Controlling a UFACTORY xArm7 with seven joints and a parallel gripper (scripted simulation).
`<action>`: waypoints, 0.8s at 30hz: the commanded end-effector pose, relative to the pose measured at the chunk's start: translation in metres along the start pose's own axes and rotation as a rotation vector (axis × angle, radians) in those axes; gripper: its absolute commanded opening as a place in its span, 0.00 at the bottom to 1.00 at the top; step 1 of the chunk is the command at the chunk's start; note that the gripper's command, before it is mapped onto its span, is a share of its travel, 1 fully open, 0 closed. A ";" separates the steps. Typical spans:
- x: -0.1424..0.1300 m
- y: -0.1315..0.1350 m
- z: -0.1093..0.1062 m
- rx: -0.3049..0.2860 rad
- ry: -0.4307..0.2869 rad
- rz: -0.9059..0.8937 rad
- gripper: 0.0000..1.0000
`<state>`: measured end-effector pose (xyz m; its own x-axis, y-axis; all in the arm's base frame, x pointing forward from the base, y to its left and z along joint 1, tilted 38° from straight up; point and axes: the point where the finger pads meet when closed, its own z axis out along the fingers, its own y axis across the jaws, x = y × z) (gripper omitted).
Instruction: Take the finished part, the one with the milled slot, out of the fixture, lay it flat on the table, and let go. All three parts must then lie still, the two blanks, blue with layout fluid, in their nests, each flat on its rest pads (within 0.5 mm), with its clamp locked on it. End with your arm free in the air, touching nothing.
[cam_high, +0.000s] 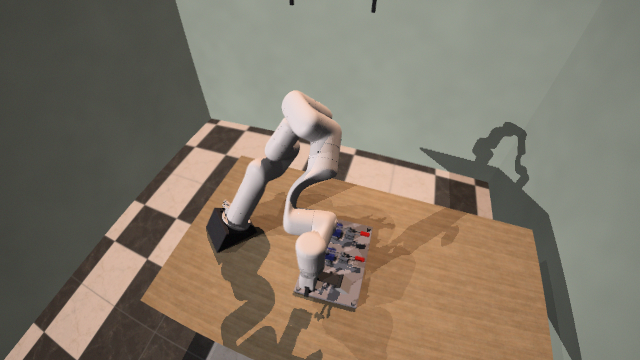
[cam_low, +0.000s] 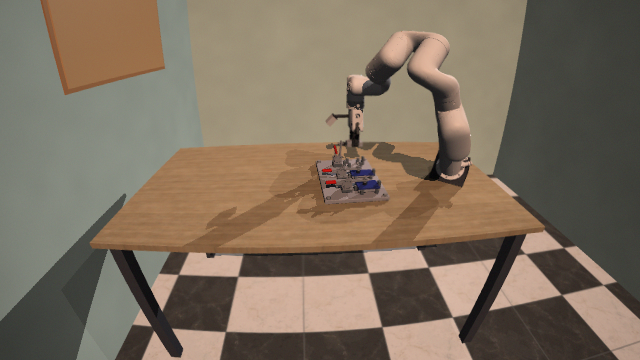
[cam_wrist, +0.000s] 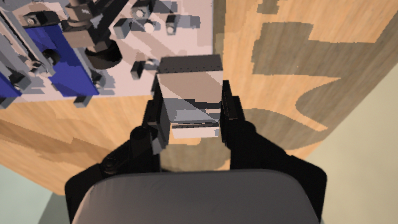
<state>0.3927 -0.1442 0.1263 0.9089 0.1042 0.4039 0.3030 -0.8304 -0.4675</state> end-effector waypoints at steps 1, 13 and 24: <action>0.001 0.013 -0.002 -0.002 0.003 0.000 0.00; 0.001 0.036 -0.002 -0.002 0.003 0.000 0.00; 0.001 0.057 -0.002 -0.002 0.003 0.000 0.00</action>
<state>0.4075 -0.1845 0.1035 0.9089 0.1039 0.4040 0.3030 -0.8301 -0.4681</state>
